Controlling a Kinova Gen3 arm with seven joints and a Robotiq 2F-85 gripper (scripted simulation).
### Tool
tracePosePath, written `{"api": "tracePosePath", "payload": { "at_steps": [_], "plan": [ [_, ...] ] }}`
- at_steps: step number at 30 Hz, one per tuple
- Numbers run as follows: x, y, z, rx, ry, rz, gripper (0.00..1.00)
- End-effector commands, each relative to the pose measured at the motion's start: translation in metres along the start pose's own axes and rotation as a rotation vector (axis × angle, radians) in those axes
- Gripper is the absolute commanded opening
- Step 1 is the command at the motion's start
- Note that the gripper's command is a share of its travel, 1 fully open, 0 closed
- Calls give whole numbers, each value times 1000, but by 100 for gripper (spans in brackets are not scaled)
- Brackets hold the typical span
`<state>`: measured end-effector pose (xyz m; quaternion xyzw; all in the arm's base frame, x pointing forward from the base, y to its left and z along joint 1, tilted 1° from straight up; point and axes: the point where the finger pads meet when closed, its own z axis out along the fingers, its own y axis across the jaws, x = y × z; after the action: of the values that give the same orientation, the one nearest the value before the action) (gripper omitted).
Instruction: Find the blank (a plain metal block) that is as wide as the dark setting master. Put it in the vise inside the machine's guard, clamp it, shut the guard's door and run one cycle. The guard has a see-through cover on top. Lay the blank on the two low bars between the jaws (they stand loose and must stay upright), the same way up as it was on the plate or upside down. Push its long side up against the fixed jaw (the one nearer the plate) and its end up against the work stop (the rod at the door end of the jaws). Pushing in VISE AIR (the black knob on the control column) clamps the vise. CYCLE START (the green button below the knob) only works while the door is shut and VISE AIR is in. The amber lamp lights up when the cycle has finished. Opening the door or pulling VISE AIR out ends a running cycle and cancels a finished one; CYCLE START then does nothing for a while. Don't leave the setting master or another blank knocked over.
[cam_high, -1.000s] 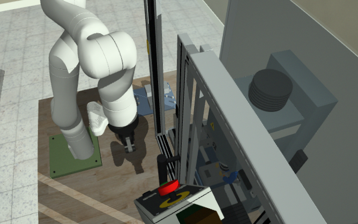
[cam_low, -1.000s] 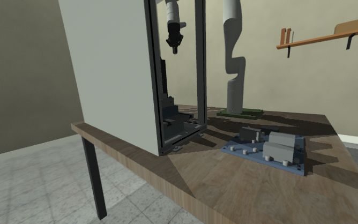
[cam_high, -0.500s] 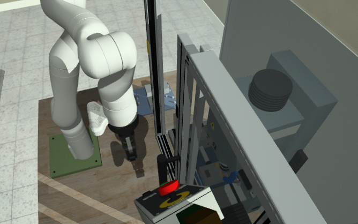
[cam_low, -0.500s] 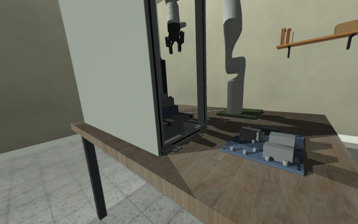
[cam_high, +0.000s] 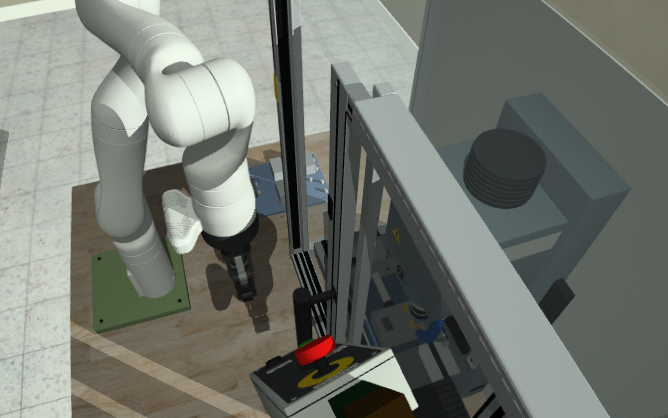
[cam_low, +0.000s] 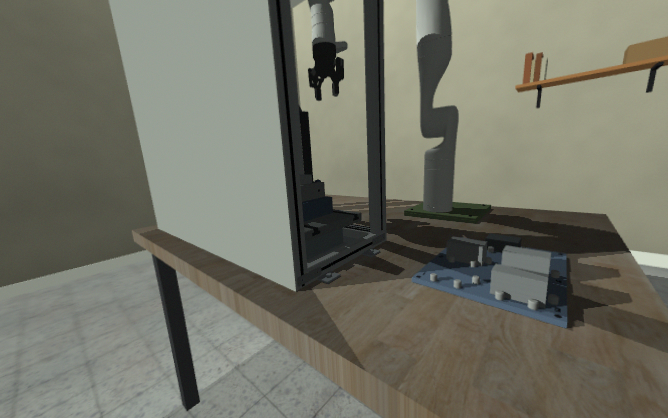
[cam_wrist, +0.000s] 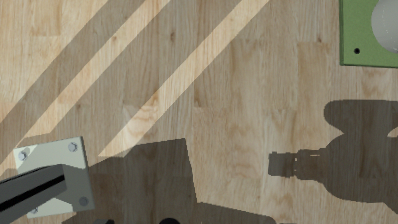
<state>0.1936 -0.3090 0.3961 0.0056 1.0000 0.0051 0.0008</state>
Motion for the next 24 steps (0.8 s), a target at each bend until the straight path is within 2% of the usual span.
{"api": "tracePosePath", "payload": {
  "at_steps": [1,5,10,22,24],
  "plan": [
    [0,0,0,1,-1,0,80],
    [0,0,0,1,-1,0,80],
    [-2,-30,-1,-1,-1,2,80],
    [-2,-30,-1,-1,-1,2,80],
    [-1,-30,-1,2,-42,5,80]
  ]
}}
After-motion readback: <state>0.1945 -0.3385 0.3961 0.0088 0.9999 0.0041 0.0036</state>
